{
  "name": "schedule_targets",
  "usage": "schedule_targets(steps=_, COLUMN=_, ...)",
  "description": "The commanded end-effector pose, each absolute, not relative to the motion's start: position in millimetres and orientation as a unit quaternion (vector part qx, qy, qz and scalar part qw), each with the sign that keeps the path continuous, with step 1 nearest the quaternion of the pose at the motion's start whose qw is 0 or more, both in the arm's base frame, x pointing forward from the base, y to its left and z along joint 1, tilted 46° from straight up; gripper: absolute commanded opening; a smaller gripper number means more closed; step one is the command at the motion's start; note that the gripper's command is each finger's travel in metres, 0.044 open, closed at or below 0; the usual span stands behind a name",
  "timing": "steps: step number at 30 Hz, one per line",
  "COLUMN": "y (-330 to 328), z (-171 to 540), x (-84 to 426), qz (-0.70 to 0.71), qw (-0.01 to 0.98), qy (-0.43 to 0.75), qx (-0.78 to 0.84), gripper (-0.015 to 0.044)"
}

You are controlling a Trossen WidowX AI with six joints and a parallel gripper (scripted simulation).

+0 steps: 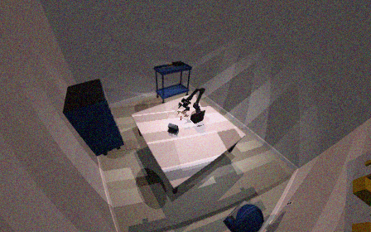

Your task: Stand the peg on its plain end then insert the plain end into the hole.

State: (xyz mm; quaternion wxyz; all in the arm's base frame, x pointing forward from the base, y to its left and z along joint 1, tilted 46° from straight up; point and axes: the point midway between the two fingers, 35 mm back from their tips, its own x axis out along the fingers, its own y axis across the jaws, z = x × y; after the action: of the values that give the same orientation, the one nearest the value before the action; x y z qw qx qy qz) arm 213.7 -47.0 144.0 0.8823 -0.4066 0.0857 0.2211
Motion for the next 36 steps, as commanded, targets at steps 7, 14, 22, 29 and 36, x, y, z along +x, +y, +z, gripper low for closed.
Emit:
schedule_targets(steps=7, y=-26.9, z=149.2, x=206.3, qz=0.218, qw=0.89, qy=0.101, qx=-0.387, gripper=0.044)
schedule_targets(steps=14, y=-33.0, z=130.6, x=213.2, qz=0.218, qw=0.897, qy=0.203, qx=-0.328, gripper=0.044)
schedule_targets(steps=22, y=-39.2, z=108.3, x=216.6, qz=0.206, qw=0.881, qy=0.324, qx=-0.275, gripper=0.044)
schedule_targets(steps=29, y=-45.1, z=90.4, x=216.0, qz=0.181, qw=0.849, qy=0.43, qx=-0.249, gripper=0.044)
schedule_targets(steps=36, y=-51.5, z=77.2, x=214.2, qz=0.142, qw=0.803, qy=0.523, qx=-0.245, gripper=0.044)
